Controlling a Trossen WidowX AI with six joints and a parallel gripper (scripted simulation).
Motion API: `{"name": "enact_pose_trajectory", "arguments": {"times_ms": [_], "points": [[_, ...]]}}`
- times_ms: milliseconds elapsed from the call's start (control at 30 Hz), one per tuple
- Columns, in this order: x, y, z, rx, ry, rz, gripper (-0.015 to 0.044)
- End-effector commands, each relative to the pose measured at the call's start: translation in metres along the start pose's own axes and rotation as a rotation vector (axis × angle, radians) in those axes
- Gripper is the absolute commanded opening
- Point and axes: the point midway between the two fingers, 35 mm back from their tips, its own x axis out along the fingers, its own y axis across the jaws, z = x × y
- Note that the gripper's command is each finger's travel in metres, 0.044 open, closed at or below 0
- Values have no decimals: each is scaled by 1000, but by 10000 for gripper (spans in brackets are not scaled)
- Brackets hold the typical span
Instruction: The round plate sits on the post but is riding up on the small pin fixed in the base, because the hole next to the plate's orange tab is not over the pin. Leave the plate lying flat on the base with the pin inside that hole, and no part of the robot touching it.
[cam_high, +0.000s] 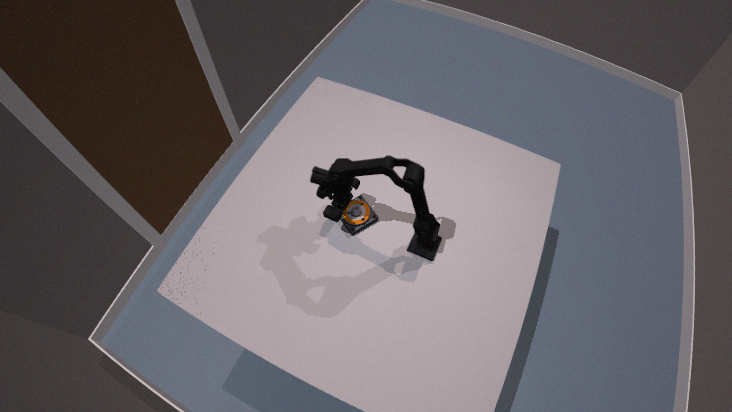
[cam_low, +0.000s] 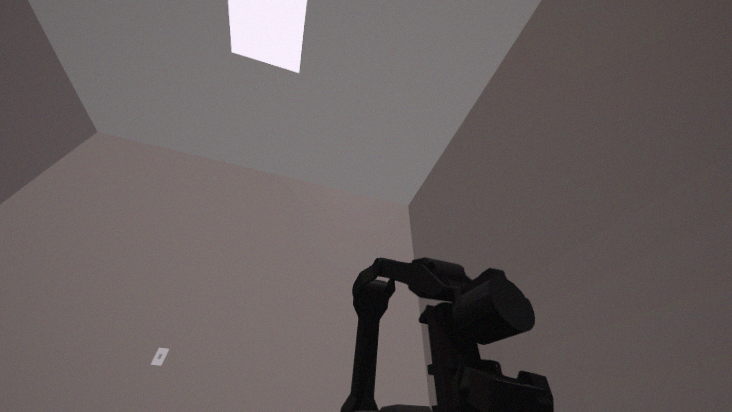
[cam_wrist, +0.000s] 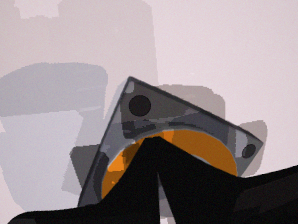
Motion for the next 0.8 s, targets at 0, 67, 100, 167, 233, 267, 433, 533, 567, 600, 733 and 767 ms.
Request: {"name": "enact_pose_trajectory", "arguments": {"times_ms": [0,67,100,167,233,267,433,533,567,600,733,767], "points": [[1,7,-3,-1,3,9,0],[1,10,-4,-1,3,9,0],[1,11,-4,-1,3,9,0],[1,13,-5,-1,3,9,0],[1,15,-7,-1,4,9,0],[1,16,-8,-1,4,10,0],[1,20,-12,-1,4,10,0],[1,23,-14,-1,4,10,0],[1,24,-15,-1,4,10,0],[1,25,-16,-1,4,10,0],[0,28,-20,-1,5,11,0],[0,29,-21,-1,5,11,0]]}}
